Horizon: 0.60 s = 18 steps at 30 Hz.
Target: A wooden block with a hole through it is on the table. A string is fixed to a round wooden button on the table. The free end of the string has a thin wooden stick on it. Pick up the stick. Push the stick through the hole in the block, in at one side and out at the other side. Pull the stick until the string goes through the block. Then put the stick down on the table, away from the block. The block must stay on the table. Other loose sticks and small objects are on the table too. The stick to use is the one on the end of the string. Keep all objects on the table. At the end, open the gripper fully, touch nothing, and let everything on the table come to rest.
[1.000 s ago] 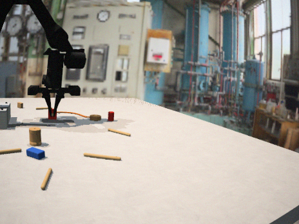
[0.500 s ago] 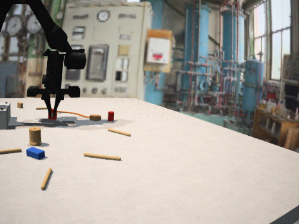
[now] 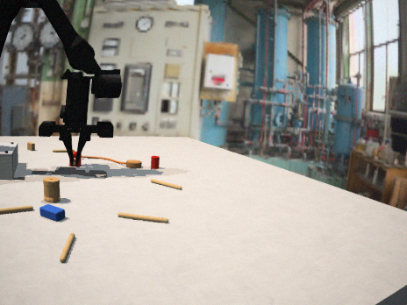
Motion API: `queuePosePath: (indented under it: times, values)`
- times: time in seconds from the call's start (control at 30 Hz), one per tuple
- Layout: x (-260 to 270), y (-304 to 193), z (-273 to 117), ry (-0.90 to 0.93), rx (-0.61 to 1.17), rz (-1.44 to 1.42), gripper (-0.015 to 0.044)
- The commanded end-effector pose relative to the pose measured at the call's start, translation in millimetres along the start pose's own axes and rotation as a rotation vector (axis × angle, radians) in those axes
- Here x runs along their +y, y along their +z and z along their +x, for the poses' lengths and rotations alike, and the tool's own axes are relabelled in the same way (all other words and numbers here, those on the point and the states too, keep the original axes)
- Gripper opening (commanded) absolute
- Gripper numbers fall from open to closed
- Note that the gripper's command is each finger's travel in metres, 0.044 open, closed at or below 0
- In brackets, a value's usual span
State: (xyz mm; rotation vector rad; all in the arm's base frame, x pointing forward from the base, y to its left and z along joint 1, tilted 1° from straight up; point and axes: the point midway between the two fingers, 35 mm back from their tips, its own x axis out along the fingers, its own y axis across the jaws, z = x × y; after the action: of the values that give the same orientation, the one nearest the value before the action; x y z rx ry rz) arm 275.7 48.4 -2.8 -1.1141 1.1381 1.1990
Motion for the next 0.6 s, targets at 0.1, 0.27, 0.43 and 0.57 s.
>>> queuePosePath:
  times: [0.1,0.27,0.43,0.57]
  values:
    - [1.4,-10.6,-0.1,0.0,-0.003,-0.006,0.0]
    - [1.2,-18.8,-0.6,-0.001,-0.003,-0.006,0.0]
    - [0.7,-27.1,-1.5,-0.001,-0.003,-0.006,0.0]
    - [0.5,-33.7,-2.3,-0.002,-0.002,-0.006,0.0]
